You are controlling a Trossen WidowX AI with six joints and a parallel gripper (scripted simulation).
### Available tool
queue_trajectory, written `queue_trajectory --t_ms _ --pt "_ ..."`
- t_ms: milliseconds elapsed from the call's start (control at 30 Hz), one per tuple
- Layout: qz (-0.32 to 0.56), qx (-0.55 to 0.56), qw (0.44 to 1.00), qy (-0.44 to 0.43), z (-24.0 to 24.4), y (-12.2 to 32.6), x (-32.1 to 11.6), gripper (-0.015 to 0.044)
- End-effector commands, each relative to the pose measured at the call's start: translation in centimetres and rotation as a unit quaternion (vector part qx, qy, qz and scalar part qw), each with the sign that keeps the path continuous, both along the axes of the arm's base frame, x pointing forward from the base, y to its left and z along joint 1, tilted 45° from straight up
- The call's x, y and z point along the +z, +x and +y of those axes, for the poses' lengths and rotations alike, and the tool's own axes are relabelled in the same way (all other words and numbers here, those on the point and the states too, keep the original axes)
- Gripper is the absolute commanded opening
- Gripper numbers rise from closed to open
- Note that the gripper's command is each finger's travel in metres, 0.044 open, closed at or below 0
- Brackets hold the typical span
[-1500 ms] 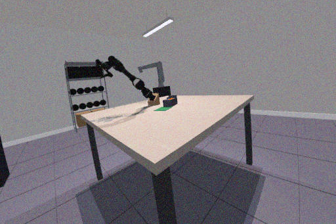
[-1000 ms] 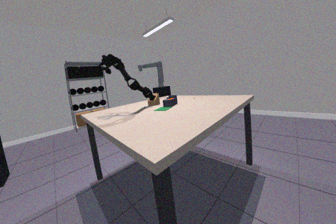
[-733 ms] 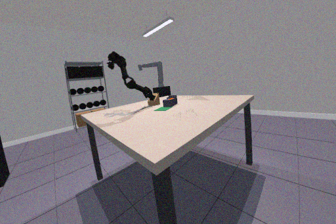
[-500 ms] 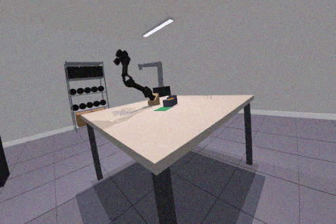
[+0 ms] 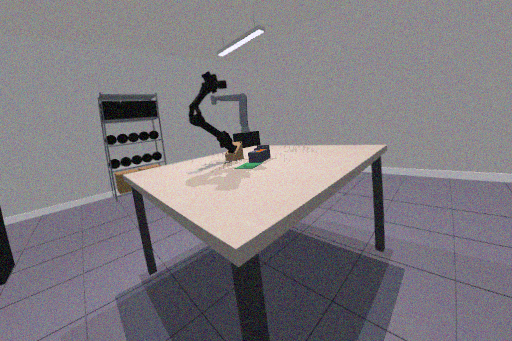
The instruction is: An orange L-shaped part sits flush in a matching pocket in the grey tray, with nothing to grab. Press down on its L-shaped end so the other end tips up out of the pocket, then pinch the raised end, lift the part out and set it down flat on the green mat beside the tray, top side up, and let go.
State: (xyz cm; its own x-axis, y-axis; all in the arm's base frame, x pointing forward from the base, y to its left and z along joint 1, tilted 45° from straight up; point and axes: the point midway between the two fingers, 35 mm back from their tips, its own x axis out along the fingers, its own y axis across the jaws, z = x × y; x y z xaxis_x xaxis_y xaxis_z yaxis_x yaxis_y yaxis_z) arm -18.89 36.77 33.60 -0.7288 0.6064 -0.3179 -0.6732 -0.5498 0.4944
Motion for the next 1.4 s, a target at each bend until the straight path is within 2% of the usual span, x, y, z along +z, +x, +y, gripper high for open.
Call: queue_trajectory --t_ms 0,267,500,767,1033,1100,1367 --pt "-0.030 -0.095 0.991 -0.091 2.8 4.8 -5.4 0.0180" --pt "-0.084 -0.274 0.921 -0.263 4.5 15.0 -15.0 0.0180" --pt "-0.133 -0.418 0.799 -0.411 1.5 24.5 -22.7 0.0180" --pt "-0.202 -0.526 0.593 -0.575 -7.4 33.8 -29.3 0.0180" --pt "-0.288 -0.531 0.338 -0.721 -20.0 40.0 -31.8 0.0180" --pt "-0.296 -0.525 0.317 -0.732 -21.1 40.3 -31.8 0.0180" --pt "-0.296 -0.525 0.317 -0.732 -21.3 40.4 -32.0 0.0180"
